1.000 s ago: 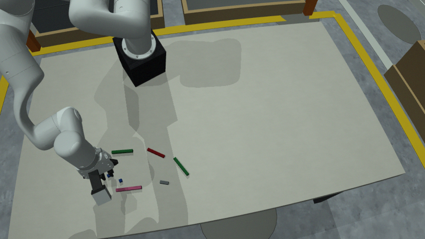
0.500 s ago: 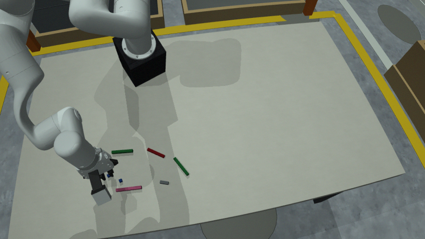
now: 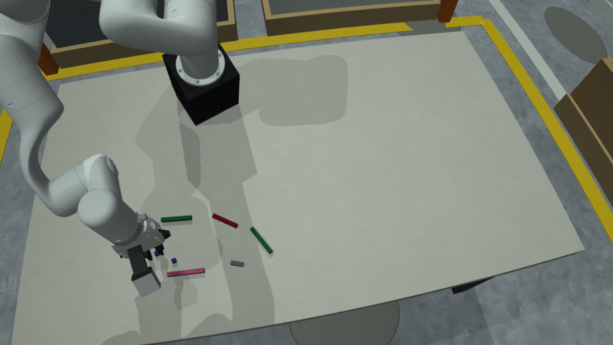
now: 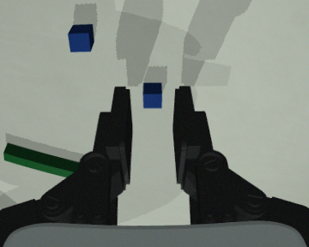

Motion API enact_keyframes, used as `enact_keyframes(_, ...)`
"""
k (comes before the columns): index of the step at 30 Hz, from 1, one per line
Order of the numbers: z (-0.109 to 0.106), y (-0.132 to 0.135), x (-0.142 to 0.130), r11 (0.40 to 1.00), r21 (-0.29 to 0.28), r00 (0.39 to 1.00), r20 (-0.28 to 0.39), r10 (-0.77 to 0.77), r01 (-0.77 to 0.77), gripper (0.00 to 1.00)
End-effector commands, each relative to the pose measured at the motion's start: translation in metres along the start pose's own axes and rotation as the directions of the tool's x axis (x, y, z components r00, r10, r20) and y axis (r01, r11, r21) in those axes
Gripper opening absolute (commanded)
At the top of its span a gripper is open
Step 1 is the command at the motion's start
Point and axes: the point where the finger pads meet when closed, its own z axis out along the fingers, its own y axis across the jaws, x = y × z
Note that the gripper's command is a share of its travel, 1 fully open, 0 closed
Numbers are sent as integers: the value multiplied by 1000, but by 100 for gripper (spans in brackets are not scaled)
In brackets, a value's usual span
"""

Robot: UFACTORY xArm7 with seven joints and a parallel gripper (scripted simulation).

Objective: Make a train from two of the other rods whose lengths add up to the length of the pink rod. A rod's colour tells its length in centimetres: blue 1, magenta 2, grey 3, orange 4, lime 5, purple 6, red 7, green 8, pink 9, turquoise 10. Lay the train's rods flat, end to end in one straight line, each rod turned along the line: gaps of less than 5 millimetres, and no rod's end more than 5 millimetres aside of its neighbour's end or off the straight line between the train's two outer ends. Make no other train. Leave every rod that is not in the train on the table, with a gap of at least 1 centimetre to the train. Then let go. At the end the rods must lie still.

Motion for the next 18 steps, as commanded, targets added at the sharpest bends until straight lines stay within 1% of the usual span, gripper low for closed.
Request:
enact_keyframes(1,-1,1,1,1000,-2,1000,-2,0,0,24)
enact_keyframes(18,4,1,1,1000,-2,1000,-2,0,0,24)
